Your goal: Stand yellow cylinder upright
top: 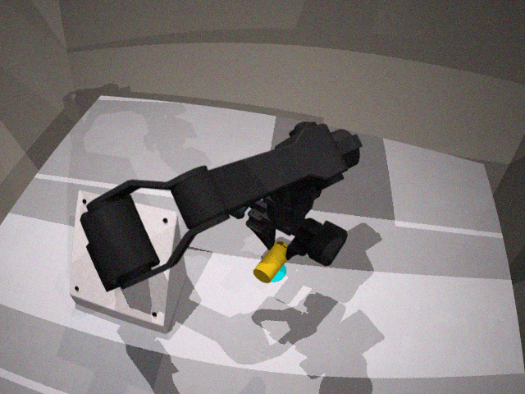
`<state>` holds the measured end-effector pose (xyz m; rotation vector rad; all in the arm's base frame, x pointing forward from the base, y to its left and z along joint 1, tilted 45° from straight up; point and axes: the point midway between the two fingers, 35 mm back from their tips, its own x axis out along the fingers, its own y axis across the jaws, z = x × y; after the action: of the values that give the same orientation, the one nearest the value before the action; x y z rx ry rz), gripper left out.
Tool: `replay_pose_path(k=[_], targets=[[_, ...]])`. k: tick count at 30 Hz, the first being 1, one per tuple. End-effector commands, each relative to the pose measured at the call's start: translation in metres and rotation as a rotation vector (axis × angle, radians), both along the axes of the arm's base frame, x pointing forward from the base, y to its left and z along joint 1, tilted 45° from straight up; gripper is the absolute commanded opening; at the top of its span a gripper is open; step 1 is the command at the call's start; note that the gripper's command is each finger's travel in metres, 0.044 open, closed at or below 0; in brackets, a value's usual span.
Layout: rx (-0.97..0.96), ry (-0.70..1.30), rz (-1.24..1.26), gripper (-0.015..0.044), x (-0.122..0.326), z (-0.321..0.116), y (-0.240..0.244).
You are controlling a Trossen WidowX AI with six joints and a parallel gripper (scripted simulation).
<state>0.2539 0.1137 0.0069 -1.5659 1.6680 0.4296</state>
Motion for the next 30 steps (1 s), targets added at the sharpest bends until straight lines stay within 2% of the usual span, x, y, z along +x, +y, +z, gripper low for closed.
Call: replay_pose_path(k=[1,17,30], targets=[[0.001,-0.008,-0.006,0.0105,-0.003,-0.011,0.013],[-0.022,-0.020,-0.015,0.0105,-0.019,-0.045,0.044],[0.039,0.005,-0.043,0.0105,-0.020,-0.052,0.040]])
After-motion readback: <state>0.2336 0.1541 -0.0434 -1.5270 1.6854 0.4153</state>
